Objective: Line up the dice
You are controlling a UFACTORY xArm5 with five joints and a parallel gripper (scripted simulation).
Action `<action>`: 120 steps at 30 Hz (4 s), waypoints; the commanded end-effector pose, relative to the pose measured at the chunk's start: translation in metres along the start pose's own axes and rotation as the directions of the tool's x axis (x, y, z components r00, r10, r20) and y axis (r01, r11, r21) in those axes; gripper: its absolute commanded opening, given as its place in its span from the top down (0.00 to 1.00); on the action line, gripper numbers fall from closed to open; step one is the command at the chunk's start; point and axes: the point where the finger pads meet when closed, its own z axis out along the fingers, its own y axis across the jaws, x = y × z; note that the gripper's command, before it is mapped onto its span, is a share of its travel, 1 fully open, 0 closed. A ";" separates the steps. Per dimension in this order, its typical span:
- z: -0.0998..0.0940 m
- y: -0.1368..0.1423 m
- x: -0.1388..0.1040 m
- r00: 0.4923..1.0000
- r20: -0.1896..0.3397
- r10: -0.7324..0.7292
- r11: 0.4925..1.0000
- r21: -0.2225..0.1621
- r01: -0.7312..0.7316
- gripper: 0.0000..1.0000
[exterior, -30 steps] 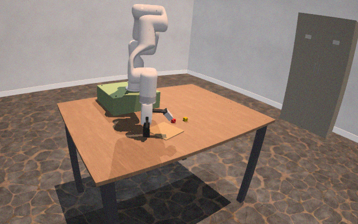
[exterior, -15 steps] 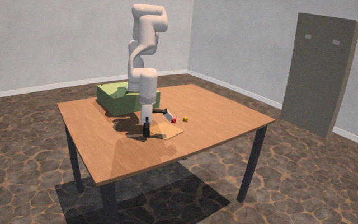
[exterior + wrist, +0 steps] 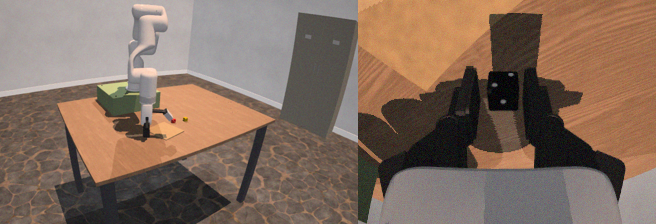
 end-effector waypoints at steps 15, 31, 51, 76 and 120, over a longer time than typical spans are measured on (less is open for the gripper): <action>-0.001 0.001 0.000 1.000 -0.001 0.000 1.000 -0.003 0.000 0.85; -0.001 0.001 0.000 1.000 -0.001 0.000 1.000 -0.003 0.000 0.85; -0.027 0.001 0.000 1.000 -0.001 0.000 1.000 -0.003 0.000 0.85; -0.100 0.000 0.001 1.000 -0.001 -0.005 1.000 -0.003 0.005 0.85; -0.056 -0.101 0.074 0.918 0.004 -0.397 0.918 -0.004 0.397 0.85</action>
